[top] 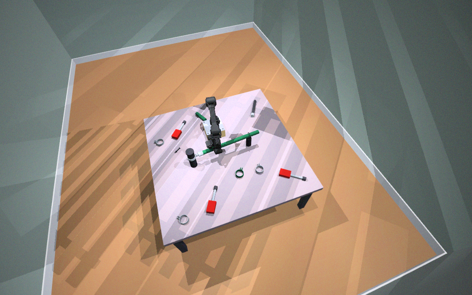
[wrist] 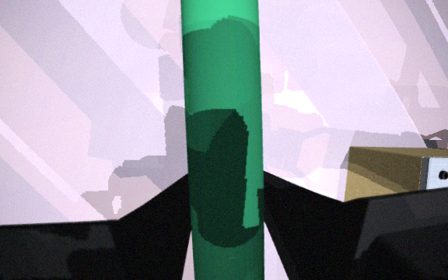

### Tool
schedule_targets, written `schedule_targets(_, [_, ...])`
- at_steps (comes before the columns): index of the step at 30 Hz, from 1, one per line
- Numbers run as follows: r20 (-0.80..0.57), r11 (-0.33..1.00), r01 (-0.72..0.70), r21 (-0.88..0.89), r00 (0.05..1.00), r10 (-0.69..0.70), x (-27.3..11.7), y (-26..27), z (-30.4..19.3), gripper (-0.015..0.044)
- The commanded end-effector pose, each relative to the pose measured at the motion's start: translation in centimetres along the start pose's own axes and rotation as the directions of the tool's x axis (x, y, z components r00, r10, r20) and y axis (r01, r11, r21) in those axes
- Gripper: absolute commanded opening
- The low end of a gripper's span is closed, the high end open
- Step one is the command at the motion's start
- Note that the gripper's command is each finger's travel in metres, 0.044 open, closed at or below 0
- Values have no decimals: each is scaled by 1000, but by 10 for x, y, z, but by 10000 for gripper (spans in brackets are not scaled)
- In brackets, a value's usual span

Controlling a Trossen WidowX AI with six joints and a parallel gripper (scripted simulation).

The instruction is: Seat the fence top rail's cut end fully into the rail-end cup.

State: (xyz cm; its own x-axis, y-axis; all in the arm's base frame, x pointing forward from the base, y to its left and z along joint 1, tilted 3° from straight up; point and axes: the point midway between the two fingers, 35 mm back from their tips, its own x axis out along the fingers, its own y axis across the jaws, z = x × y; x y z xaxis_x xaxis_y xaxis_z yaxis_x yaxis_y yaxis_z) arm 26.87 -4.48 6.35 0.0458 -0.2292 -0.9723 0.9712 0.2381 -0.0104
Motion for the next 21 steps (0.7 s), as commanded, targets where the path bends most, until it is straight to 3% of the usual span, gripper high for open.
schedule_targets(1, [21,1000,-20,10,1000,19,-4,6,8,0])
schedule_targets(21, [1,1000,-2,-1,1000,2,1,0,6,0])
